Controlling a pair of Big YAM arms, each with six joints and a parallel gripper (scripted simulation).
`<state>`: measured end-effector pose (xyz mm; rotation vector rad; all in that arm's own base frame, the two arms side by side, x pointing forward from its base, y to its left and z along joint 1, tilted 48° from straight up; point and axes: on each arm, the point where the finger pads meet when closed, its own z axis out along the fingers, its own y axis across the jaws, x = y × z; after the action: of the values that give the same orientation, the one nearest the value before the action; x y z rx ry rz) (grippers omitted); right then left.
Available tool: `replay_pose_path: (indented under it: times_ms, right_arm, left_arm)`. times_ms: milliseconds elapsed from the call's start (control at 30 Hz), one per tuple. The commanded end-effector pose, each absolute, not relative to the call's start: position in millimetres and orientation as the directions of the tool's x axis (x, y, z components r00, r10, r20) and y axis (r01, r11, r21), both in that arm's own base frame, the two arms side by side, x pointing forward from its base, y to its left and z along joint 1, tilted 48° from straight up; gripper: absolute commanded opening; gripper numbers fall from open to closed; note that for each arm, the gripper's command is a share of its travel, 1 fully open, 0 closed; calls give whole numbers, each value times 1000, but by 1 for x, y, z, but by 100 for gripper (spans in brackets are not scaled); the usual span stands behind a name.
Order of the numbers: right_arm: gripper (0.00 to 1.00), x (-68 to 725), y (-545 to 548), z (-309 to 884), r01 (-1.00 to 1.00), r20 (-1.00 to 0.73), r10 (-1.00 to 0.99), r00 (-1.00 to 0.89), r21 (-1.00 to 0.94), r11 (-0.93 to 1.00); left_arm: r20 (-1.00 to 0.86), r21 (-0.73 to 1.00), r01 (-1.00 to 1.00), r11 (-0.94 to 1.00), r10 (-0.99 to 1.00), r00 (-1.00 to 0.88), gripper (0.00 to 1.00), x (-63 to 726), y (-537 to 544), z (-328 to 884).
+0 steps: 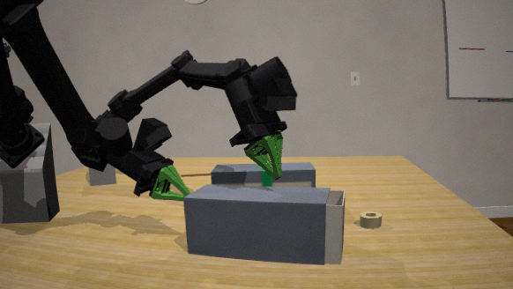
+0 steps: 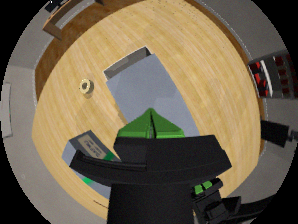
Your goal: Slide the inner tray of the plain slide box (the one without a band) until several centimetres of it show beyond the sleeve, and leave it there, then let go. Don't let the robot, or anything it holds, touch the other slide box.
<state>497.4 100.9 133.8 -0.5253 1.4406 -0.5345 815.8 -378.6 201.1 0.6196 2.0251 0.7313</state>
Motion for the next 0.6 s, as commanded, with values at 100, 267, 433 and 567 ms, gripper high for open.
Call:
replay_pose_path:
  times_ms: [100,267,433,567]
  right_arm:
    - [0,497,94,142,36,-779,-624,55,-623,781]
    - [0,496,91,144,32,-778,-625,54,-625,780]
    - [0,496,86,147,32,-779,-625,54,-624,781]
    - [0,497,82,151,34,-779,-624,56,-624,781]
  left_arm:
    - [-577,691,145,708,661,-479,0,814,-386,218]
    - [-584,689,141,711,660,-473,0,814,-388,222]
    - [-591,686,135,715,656,-469,0,815,-387,227]
    - [-601,682,129,719,653,-461,0,814,-389,233]
